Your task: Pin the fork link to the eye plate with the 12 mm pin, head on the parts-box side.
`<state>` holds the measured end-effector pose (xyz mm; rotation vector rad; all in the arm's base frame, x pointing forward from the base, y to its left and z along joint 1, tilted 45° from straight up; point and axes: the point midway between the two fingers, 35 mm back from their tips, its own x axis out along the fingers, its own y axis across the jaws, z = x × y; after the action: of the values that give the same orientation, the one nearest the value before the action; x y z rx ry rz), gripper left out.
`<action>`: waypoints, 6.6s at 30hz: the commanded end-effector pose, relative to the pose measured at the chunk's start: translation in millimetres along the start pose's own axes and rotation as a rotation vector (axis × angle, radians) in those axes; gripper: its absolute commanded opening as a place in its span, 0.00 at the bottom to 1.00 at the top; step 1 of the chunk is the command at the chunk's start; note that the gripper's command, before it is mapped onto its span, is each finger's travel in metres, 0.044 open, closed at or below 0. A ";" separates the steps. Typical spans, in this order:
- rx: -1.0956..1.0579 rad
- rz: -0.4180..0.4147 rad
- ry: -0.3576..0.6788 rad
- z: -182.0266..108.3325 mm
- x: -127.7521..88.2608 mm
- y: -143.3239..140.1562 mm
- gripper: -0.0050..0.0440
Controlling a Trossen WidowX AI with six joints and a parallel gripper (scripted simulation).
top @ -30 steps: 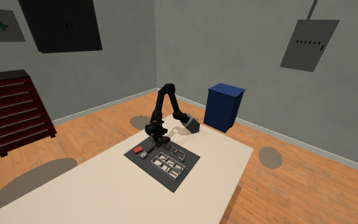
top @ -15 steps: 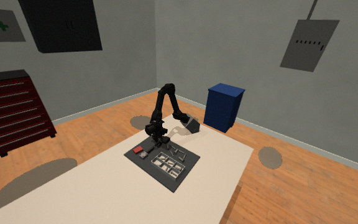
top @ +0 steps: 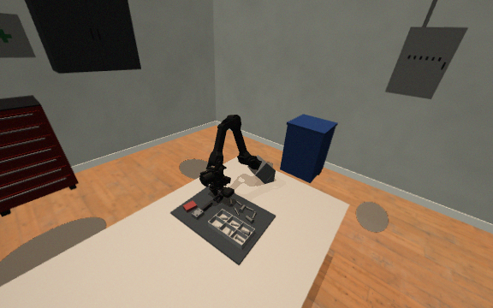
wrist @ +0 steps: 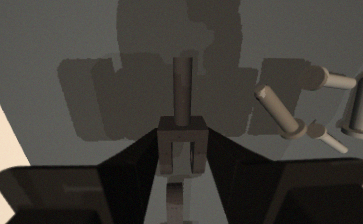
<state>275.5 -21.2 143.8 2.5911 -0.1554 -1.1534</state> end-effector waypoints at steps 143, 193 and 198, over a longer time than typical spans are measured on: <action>0.015 0.025 -0.011 -2.8 0.1 7.9 0.36; 0.015 0.025 -0.011 -18.7 1.1 12.6 0.36; 0.015 0.025 -0.011 -18.9 1.1 12.6 0.36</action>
<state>275.3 -28.3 147.2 2.5554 -0.1900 -1.2287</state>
